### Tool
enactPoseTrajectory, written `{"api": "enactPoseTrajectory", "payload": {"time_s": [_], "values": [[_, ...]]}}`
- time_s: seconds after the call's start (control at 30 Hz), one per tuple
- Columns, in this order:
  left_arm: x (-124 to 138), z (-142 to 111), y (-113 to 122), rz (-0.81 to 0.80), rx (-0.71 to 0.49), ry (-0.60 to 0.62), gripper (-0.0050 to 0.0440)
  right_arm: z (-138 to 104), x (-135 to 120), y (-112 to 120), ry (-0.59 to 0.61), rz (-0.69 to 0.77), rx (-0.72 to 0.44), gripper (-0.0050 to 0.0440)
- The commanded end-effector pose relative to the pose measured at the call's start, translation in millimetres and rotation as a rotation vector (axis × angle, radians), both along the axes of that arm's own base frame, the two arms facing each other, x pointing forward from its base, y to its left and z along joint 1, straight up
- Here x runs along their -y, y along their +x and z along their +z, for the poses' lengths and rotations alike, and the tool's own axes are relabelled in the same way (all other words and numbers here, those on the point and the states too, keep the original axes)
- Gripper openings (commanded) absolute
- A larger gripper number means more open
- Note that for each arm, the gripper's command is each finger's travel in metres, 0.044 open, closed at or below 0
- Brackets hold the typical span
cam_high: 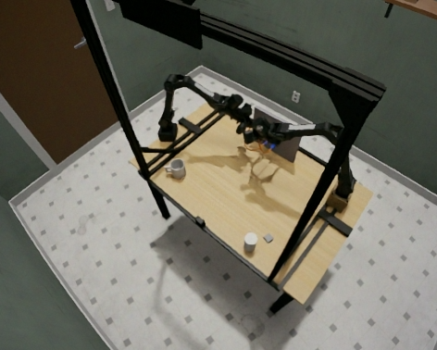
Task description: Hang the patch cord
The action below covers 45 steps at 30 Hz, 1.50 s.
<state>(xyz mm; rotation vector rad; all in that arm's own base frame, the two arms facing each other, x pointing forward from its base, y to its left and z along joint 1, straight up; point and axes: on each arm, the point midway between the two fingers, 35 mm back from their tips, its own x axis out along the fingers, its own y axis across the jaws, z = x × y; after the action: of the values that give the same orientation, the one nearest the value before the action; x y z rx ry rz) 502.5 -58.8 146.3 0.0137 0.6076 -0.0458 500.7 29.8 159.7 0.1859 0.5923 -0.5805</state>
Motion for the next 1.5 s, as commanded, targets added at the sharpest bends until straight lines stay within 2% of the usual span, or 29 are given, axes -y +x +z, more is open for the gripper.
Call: {"api": "enactPoseTrajectory", "payload": {"time_s": [0.0,1.47], "values": [[-0.4,11.0,1.1,0.0,0.024,-0.003,0.004,12.2,-1.5,2.6,0.005,-0.004,0.029,0.0025],[-0.4,11.0,1.1,0.0,0.024,-0.003,0.004,10.6,-1.1,2.1,0.011,-0.029,0.026,0.0025]]}}
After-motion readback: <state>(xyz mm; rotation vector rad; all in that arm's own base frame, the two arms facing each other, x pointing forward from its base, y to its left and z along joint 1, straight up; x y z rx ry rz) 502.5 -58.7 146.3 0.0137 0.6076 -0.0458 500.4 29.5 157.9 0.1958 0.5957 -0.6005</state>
